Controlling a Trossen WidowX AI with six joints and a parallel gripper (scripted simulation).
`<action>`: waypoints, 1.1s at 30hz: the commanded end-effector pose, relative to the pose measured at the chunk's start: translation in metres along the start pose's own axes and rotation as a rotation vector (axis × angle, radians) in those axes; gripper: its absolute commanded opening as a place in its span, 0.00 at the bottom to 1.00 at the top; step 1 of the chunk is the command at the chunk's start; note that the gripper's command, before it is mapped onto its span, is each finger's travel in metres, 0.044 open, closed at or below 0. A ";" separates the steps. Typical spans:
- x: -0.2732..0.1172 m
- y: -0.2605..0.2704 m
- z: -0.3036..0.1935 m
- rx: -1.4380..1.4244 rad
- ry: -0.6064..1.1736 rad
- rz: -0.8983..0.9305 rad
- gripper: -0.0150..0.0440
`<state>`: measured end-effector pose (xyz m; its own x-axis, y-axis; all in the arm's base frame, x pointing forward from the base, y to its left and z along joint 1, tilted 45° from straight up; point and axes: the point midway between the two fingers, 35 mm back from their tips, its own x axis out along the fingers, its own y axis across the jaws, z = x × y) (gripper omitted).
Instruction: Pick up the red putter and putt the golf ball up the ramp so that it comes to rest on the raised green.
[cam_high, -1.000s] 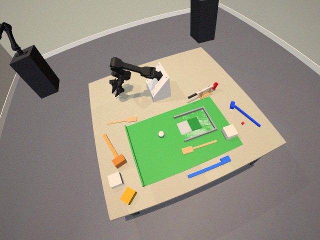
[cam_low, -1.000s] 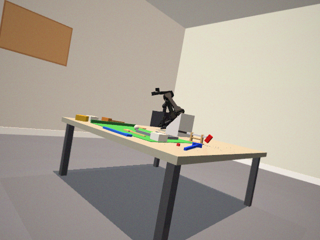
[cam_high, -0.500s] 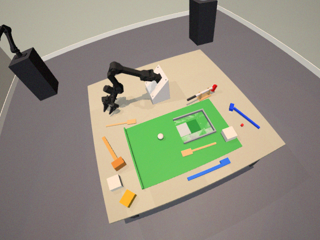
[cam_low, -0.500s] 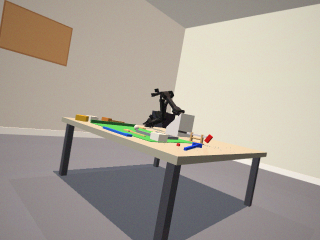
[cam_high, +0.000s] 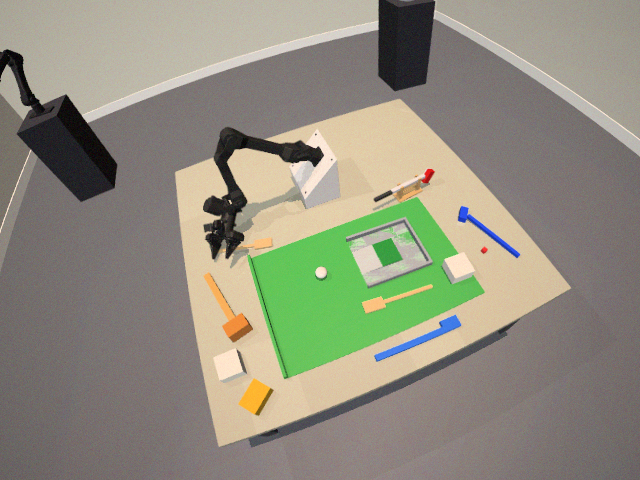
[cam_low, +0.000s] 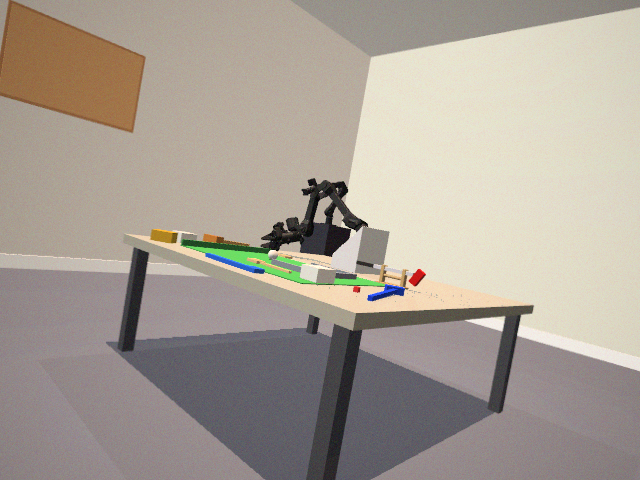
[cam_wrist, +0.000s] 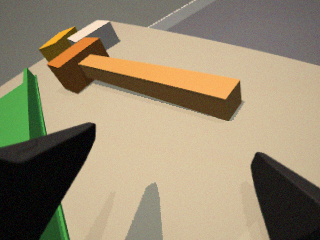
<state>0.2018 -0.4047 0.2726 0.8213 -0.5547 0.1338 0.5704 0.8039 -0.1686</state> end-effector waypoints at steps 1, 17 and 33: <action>0.032 0.045 0.001 0.034 0.015 0.084 1.00; 0.090 0.243 -0.020 0.112 0.182 0.400 1.00; 0.005 0.450 -0.164 -0.219 0.682 0.756 1.00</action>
<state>0.4691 -0.1230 0.0761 0.8427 -0.0203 -0.5381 -0.0576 0.9902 -0.1276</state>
